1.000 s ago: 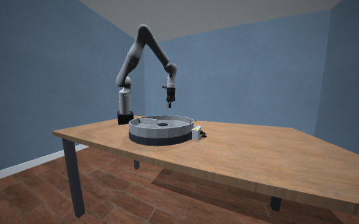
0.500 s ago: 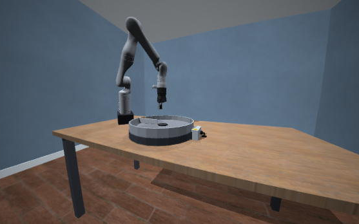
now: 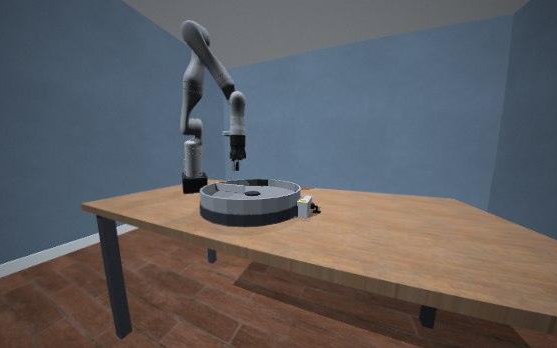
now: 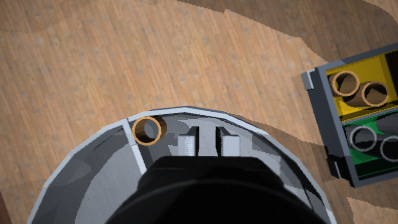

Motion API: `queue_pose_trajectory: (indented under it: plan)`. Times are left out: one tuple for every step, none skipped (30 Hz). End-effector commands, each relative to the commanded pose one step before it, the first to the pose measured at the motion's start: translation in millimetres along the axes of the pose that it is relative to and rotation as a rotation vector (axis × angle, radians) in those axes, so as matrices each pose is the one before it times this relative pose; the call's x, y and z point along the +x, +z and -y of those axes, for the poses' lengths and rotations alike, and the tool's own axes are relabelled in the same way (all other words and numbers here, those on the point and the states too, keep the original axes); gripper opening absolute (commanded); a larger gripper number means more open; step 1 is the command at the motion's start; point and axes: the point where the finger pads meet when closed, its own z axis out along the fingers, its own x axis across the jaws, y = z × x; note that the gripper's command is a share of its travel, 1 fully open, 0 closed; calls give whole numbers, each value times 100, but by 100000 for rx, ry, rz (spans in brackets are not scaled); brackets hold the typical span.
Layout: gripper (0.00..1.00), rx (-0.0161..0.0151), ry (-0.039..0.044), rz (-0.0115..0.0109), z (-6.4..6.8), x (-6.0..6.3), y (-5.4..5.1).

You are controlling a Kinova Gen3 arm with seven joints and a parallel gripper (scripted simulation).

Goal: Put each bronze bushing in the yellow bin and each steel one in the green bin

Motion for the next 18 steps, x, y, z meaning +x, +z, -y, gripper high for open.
queue_pose_trajectory:
  plan:
    - [45,-1009,2714,462,-319,-2980,-165]
    - [45,-3,3,-2,65,-1196,57]
    - [45,0,0,0,0,0,0]
    - [45,0,0,0,0,0,0]
    - [45,-3,3,-2,65,-1196,57]
    - [45,-3,3,-2,65,-1196,57]
    - [45,0,0,0,0,0,0]
    - [45,0,0,0,0,0,0]
    - [45,0,0,0,0,0,0]
    - [45,0,0,0,0,0,0]
    - [45,0,0,0,0,0,0]
    - [45,0,0,0,0,0,0]
    - [45,0,0,0,0,0,0]
    - [45,0,0,0,0,0,0]
    - [45,0,0,0,0,0,0]
    - [45,0,0,0,0,0,0]
    - [45,147,-290,-53,53,80,324]
    - [45,-9,20,15,-5,-10,292]
